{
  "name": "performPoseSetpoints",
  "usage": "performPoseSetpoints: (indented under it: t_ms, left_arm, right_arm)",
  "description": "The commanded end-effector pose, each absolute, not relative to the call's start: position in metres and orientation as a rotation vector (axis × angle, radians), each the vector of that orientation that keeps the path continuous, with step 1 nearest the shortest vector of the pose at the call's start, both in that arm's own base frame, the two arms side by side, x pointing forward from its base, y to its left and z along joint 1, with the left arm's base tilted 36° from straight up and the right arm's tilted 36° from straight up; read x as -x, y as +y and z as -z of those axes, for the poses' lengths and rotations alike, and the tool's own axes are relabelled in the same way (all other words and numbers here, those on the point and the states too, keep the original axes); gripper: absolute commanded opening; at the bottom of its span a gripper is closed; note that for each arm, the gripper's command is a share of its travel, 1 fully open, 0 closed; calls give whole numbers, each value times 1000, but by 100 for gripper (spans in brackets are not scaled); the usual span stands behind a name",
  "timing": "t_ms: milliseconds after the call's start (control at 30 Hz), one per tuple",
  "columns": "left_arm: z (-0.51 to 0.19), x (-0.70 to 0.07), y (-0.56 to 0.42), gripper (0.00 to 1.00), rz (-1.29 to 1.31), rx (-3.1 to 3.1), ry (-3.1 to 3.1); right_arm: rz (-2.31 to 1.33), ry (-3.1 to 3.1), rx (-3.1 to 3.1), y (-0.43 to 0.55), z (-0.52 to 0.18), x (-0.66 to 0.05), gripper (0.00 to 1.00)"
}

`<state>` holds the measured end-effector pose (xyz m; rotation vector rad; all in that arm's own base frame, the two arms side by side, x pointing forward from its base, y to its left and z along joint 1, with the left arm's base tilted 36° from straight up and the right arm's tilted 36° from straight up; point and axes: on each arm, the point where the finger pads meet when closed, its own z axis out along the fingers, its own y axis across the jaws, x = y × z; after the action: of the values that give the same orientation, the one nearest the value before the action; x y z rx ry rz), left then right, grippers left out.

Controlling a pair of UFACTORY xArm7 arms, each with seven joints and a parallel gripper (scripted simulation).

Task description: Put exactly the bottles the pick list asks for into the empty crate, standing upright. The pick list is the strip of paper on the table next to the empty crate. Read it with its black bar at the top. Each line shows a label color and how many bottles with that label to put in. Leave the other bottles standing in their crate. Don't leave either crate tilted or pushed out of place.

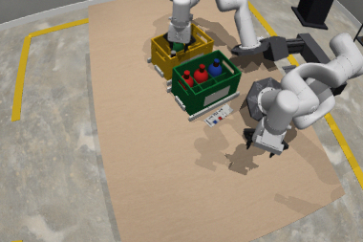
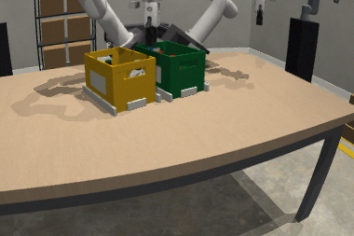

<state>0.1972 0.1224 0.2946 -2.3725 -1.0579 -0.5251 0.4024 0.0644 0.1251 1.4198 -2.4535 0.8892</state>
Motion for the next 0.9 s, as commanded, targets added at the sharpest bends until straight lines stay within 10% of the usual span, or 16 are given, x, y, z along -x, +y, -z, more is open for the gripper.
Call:
performPoseSetpoints:
  t_ms: [0,867]
  left_arm:
    - [-296,-198,122,100,529,2372,-1057]
    - [-296,-198,122,100,529,2372,-1057]
  right_arm:
    - [-892,-2456,-1427,57,-134,-403,65]
    - [-893,-2456,-1427,19,-155,-405,65]
